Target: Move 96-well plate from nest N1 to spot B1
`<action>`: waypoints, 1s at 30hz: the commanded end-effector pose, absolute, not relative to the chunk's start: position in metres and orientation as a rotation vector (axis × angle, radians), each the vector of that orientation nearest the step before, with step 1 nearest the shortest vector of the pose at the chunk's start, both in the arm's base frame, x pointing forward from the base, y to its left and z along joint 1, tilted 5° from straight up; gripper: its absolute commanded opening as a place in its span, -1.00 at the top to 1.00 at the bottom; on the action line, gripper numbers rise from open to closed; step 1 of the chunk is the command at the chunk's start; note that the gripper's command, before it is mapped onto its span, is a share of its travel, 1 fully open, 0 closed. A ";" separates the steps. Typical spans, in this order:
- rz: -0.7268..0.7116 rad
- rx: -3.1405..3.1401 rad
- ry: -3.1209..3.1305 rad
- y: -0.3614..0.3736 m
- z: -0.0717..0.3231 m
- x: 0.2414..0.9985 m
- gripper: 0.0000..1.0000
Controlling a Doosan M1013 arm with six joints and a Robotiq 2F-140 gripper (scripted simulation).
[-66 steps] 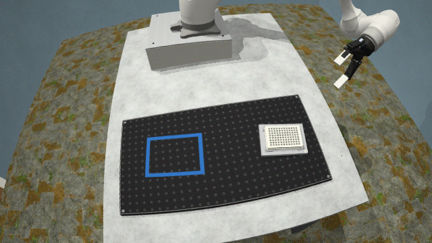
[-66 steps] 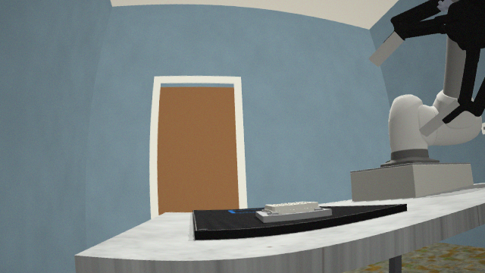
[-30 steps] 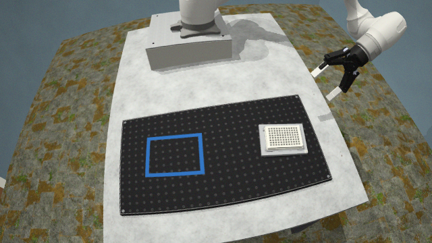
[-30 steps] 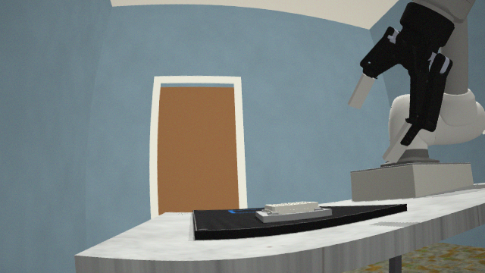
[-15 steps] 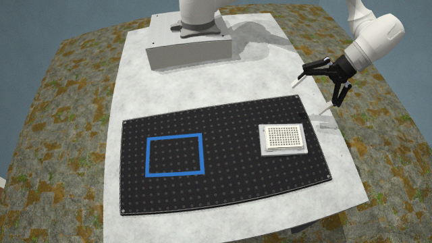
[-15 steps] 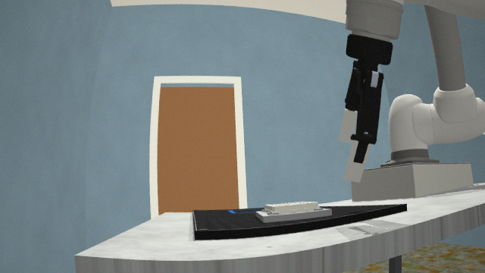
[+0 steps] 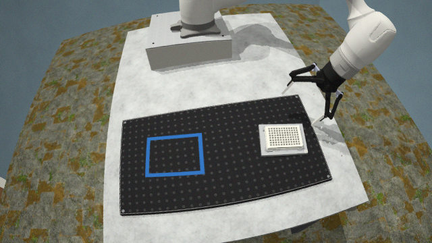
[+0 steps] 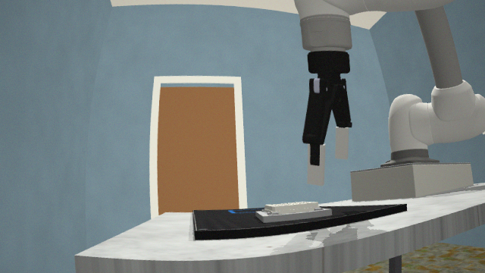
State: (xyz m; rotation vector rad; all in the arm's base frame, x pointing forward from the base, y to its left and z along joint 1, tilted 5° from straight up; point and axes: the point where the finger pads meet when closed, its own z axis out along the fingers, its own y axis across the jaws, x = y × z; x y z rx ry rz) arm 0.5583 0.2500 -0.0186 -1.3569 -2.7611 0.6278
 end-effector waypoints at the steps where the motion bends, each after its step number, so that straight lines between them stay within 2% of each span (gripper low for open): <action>1: 0.585 -1.430 -2.727 0.244 -0.020 0.562 -1.00; 30: 0.031 -2.360 -1.955 0.178 -0.015 0.616 -1.00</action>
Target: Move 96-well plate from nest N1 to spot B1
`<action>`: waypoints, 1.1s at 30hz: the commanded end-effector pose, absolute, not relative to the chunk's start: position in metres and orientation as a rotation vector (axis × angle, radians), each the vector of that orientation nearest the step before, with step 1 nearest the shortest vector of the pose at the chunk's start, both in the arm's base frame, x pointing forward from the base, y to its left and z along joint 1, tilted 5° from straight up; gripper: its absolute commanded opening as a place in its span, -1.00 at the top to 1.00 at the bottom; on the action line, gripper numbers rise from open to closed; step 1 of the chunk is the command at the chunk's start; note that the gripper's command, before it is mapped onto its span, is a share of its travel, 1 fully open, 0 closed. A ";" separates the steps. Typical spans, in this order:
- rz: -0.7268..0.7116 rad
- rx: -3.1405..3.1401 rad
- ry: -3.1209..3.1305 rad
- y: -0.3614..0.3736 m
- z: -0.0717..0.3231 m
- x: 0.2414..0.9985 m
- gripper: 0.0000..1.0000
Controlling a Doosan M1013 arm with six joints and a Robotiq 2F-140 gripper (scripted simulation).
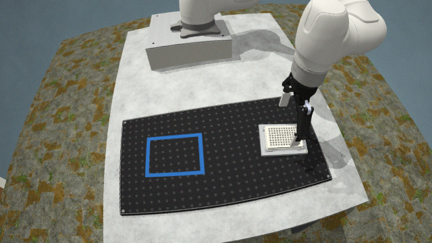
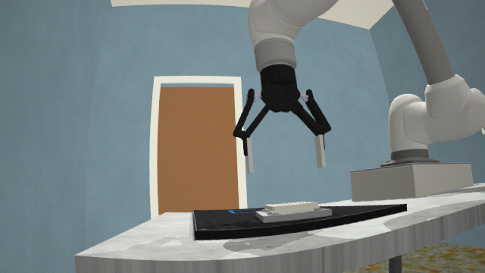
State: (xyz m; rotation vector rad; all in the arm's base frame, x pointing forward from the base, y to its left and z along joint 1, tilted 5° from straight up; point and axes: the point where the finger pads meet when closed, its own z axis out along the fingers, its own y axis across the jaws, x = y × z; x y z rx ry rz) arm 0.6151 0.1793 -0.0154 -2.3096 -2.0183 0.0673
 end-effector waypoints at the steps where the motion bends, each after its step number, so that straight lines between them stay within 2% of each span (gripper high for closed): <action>1: 0.011 -2.388 -1.918 0.178 -0.015 0.616 -1.00; 13: 0.004 -2.398 -1.904 0.178 -0.015 0.616 -1.00; 33: 0.004 -2.398 -1.904 0.180 -0.045 0.614 -1.00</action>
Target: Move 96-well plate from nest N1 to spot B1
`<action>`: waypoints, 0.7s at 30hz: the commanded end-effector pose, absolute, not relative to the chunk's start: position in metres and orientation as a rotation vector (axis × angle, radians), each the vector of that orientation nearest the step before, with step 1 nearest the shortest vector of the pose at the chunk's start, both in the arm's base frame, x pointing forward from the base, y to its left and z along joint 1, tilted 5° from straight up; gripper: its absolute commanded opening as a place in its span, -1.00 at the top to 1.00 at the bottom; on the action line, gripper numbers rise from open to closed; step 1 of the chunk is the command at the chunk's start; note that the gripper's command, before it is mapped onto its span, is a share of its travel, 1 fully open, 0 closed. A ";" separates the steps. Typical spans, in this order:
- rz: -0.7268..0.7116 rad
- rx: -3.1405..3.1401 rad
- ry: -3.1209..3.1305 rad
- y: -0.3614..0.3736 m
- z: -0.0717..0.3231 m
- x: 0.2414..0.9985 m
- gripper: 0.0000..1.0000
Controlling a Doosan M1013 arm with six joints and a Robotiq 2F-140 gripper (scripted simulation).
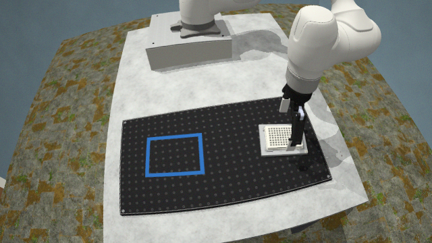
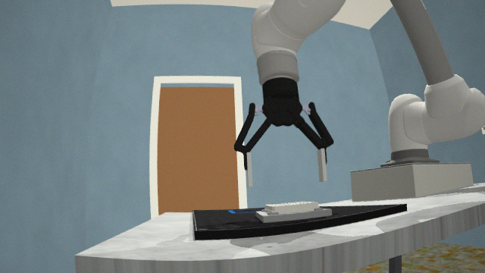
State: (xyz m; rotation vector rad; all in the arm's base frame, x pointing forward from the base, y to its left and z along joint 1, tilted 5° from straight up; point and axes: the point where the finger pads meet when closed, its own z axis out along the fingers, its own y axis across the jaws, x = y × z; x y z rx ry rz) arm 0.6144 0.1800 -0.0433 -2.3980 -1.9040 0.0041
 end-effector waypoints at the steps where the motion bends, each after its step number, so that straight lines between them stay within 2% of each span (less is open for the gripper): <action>1: 0.004 -2.398 -1.904 0.180 -0.047 0.614 -1.00; 21: 0.004 -2.398 -1.904 0.182 -0.077 0.613 -1.00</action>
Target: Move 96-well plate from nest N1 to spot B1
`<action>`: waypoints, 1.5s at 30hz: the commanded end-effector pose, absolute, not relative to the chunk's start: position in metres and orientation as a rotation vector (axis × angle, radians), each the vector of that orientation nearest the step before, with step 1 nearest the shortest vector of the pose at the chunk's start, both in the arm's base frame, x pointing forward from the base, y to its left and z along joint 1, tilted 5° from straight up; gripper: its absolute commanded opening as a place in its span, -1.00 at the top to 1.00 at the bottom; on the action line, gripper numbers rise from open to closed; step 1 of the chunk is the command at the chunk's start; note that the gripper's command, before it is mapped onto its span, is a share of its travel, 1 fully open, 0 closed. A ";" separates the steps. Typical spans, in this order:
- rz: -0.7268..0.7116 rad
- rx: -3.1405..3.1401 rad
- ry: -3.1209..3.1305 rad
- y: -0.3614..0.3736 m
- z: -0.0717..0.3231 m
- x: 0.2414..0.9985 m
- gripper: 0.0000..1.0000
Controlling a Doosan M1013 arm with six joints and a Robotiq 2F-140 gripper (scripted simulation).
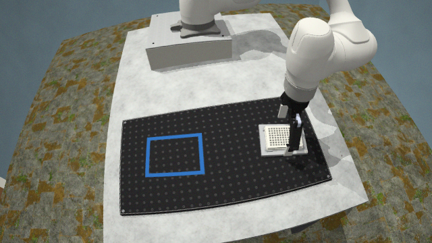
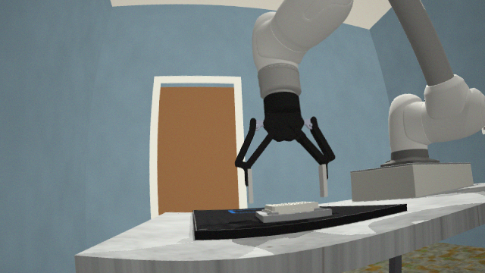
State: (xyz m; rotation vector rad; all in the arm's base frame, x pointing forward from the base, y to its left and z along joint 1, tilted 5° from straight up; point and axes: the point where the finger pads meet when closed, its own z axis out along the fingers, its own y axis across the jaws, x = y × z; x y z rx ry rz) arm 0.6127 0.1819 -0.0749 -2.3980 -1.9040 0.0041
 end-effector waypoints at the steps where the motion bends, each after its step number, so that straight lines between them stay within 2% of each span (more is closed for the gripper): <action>1: 0.004 -2.398 -1.904 0.182 -0.078 0.613 -1.00; 12: 0.004 -2.398 -1.904 0.182 -0.078 0.613 -1.00; 13: 0.004 -2.398 -1.904 0.182 -0.078 0.613 1.00; 45: 0.004 -2.398 -1.904 0.182 -0.078 0.613 1.00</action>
